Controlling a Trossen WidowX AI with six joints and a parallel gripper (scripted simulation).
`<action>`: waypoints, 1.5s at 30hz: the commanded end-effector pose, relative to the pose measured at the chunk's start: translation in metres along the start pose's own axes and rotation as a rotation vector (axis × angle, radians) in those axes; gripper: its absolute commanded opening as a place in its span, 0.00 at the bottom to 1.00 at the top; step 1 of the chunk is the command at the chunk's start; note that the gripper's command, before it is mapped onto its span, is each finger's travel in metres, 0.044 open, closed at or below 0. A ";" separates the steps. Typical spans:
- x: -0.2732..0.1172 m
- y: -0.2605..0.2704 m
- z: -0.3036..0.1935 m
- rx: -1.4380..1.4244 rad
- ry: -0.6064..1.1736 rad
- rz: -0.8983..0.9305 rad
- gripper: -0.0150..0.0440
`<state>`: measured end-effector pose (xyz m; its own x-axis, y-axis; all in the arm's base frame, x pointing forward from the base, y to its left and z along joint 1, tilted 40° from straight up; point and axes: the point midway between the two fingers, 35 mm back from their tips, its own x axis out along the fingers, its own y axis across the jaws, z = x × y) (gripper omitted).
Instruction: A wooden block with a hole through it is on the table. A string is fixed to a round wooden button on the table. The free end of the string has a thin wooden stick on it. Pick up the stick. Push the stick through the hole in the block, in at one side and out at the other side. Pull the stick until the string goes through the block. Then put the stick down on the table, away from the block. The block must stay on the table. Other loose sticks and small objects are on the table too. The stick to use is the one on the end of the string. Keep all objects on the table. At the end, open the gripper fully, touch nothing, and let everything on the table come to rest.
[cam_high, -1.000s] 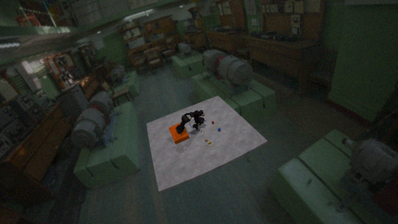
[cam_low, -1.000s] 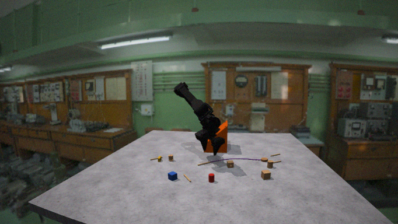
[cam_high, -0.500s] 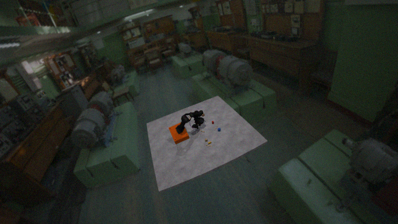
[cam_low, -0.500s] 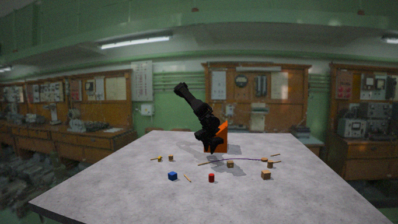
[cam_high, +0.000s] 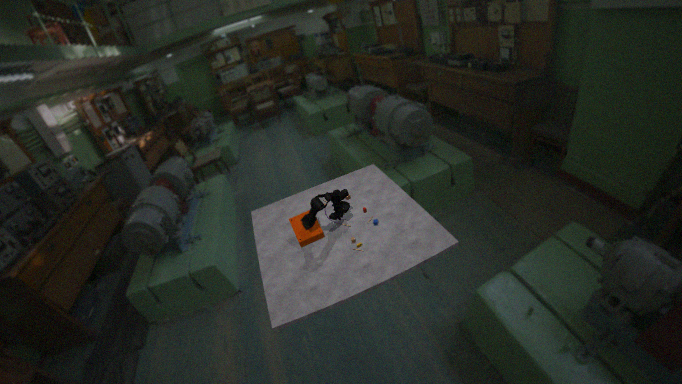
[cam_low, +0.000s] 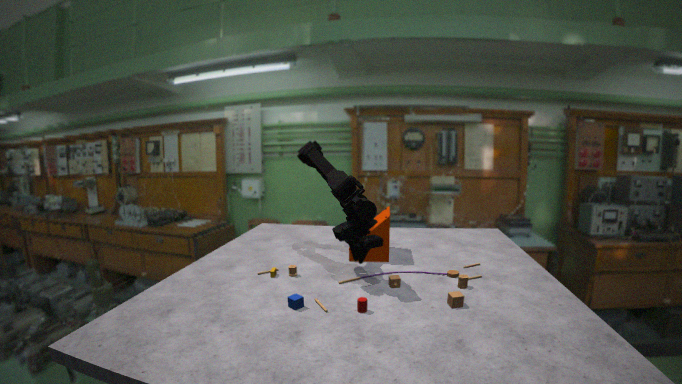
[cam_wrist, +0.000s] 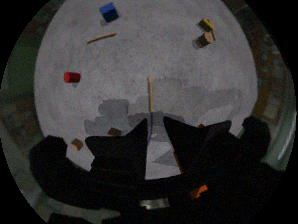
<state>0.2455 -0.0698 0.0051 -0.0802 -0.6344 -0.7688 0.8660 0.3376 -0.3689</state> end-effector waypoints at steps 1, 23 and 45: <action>0.003 0.000 0.001 0.003 -0.005 0.000 0.46; 0.040 0.001 0.001 0.003 -0.005 0.000 0.46; 0.058 0.000 0.001 0.008 -0.004 0.001 0.29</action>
<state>0.2409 -0.1078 -0.0390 -0.0785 -0.6368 -0.7670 0.8696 0.3324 -0.3650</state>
